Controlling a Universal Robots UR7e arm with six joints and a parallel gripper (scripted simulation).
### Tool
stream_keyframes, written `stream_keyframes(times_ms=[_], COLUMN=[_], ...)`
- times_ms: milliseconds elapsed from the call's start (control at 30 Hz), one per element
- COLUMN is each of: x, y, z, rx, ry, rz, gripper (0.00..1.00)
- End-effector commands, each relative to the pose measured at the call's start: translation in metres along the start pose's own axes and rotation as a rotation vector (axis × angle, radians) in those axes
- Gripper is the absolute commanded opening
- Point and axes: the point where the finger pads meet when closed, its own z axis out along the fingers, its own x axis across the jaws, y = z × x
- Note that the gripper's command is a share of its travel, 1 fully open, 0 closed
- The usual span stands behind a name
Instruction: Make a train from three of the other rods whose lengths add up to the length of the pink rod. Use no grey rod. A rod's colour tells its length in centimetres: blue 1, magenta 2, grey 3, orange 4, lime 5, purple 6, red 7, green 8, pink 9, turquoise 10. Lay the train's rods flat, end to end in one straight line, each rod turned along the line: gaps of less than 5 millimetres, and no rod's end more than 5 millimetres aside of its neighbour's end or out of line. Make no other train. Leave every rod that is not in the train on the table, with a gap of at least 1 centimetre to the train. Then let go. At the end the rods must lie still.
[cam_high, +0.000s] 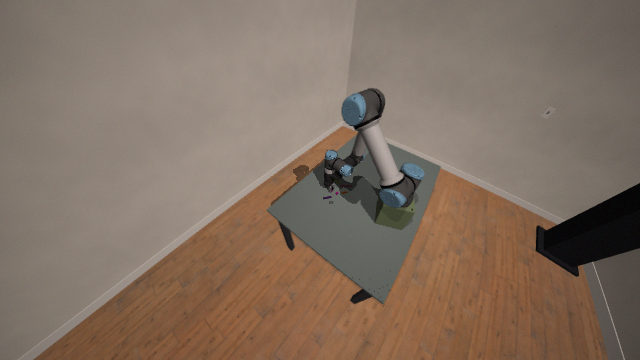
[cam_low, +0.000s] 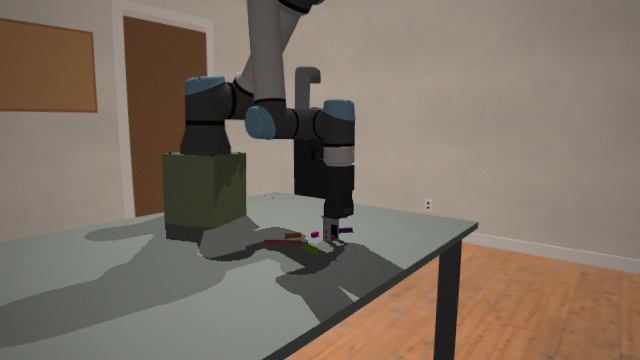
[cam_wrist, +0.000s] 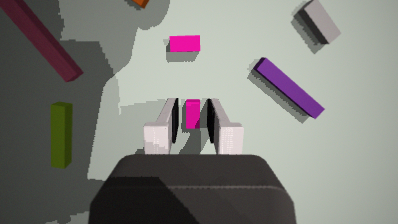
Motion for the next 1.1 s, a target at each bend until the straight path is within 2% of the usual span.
stream_keyframes(times_ms=[0, 367, 400, 1067], x=[0.0000, 0.0000, 0.0000, 0.0000], y=[0.0005, 0.0005, 0.0005, 0.0005], z=[-0.0004, -0.0004, -0.0004, -0.0004], rx=[-0.001, -0.001, -0.001, -0.001], ry=[0.000, 0.000, 0.000, 0.000], rz=[0.000, 0.000, 0.000, 0.000], gripper=[0.54, 0.54, 0.24, 0.24])
